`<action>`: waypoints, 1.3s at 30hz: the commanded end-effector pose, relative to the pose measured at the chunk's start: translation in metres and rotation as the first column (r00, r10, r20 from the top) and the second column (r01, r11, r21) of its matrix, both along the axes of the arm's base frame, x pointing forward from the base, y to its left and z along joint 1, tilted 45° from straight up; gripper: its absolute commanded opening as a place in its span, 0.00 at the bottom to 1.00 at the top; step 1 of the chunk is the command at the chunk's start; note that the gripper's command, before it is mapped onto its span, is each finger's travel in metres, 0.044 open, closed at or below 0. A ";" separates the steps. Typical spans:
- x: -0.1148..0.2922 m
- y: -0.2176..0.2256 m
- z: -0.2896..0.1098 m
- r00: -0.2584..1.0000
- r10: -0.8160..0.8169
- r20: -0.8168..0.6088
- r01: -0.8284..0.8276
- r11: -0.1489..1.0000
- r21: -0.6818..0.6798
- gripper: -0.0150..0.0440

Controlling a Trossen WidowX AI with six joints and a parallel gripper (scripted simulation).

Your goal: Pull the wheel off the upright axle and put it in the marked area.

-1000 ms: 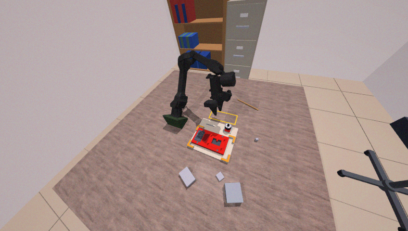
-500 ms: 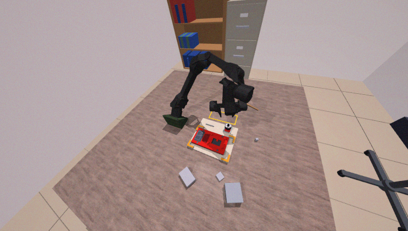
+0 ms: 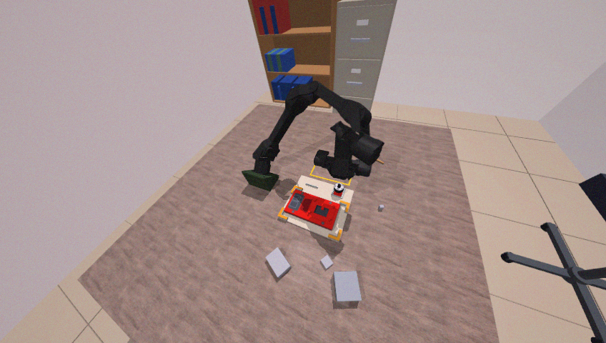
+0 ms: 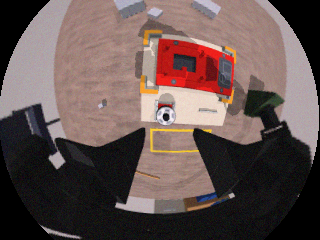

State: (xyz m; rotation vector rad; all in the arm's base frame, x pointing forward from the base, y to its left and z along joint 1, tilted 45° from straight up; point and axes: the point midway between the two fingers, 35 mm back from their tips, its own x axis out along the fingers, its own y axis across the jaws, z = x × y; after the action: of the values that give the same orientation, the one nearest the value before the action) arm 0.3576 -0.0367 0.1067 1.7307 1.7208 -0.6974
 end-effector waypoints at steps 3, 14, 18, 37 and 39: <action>0.003 0.014 -0.017 1.000 -0.004 -0.013 0.004 1.000 0.009 0.76; 0.002 0.052 -0.053 1.000 -0.004 -0.012 0.004 1.000 0.013 0.76; 0.003 0.050 -0.052 1.000 0.004 -0.015 -0.004 1.000 0.009 0.72; 0.003 0.048 -0.051 1.000 0.004 -0.015 -0.003 1.000 0.009 0.25; 0.003 0.048 -0.050 1.000 0.003 -0.015 -0.003 1.000 0.009 0.25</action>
State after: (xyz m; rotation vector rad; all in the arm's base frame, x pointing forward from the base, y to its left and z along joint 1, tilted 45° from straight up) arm 0.3604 0.0117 0.0557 1.7364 1.7373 -0.7076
